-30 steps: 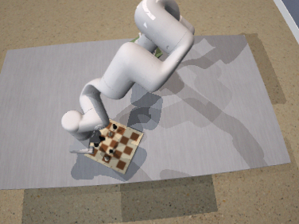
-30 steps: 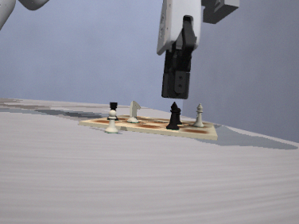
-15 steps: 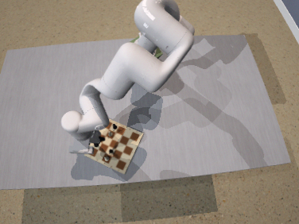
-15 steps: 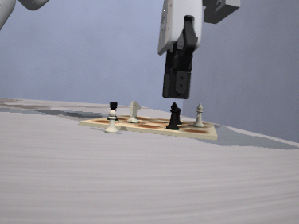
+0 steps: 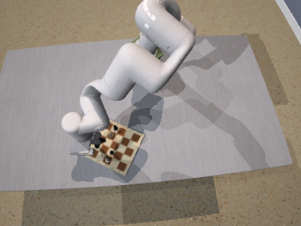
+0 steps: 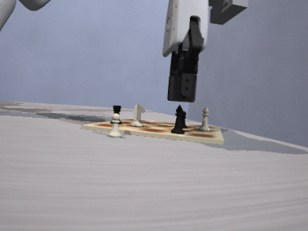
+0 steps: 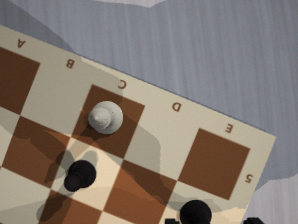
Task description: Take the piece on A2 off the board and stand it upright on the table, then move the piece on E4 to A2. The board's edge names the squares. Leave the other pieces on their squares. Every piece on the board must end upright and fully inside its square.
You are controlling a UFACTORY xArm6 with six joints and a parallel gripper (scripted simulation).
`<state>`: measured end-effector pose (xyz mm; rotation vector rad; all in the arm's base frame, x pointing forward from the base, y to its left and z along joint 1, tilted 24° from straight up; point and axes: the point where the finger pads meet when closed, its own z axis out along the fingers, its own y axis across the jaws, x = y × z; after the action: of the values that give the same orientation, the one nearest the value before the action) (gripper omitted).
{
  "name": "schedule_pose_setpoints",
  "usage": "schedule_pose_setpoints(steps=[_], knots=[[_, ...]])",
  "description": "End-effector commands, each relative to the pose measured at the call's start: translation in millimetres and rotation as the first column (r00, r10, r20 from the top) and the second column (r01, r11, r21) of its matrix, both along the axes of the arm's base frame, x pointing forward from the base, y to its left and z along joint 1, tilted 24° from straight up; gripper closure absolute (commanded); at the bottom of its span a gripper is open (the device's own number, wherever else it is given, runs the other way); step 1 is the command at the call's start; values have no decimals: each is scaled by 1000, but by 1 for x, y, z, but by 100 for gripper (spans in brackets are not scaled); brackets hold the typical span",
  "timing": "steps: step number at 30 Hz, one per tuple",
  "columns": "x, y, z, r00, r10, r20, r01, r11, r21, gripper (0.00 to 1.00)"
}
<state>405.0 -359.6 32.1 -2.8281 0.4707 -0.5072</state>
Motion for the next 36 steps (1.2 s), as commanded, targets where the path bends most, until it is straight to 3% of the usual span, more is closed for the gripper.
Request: schedule_pose_setpoints(steps=[1,22,36], knots=[[1,-1,2,1000,-1,3,1,1000,-3,61],[1,-1,0,1000,-1,3,1,1000,-3,61],[9,2,-20,1000,-1,3,1,1000,-3,61]])
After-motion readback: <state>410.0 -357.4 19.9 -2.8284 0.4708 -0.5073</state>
